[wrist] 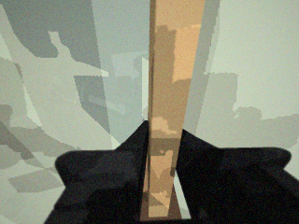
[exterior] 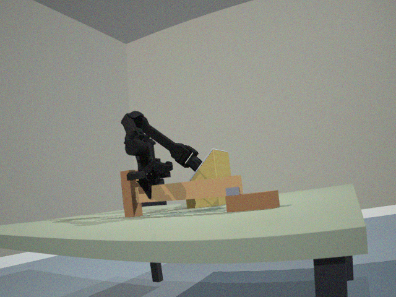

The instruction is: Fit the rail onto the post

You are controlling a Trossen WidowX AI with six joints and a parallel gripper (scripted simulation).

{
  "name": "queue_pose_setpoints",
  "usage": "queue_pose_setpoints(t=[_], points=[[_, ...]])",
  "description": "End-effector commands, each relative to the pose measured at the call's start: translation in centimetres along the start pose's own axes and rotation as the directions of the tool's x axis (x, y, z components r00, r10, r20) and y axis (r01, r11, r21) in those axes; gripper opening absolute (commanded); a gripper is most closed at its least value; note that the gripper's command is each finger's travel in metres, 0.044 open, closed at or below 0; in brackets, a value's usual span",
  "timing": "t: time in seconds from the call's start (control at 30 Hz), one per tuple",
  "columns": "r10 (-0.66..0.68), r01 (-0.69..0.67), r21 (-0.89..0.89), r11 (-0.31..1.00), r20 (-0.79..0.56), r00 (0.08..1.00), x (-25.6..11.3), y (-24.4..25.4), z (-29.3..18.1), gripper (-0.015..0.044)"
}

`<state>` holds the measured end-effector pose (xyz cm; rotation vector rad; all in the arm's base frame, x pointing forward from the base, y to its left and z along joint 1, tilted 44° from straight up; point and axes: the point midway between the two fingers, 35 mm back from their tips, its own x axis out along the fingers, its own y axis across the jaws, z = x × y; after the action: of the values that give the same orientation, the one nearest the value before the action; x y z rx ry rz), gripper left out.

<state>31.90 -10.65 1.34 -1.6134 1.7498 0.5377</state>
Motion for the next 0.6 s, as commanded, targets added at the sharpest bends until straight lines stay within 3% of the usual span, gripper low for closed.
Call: queue_pose_setpoints(t=[0.0, 0.57], points=[[-0.009, 0.009, 0.002, 1.0, -0.004, 1.0, -0.43, -0.13, -0.41, 0.0], [-0.009, 0.009, 0.002, 1.0, -0.004, 1.0, -0.31, -0.13, -0.92, 0.0]])
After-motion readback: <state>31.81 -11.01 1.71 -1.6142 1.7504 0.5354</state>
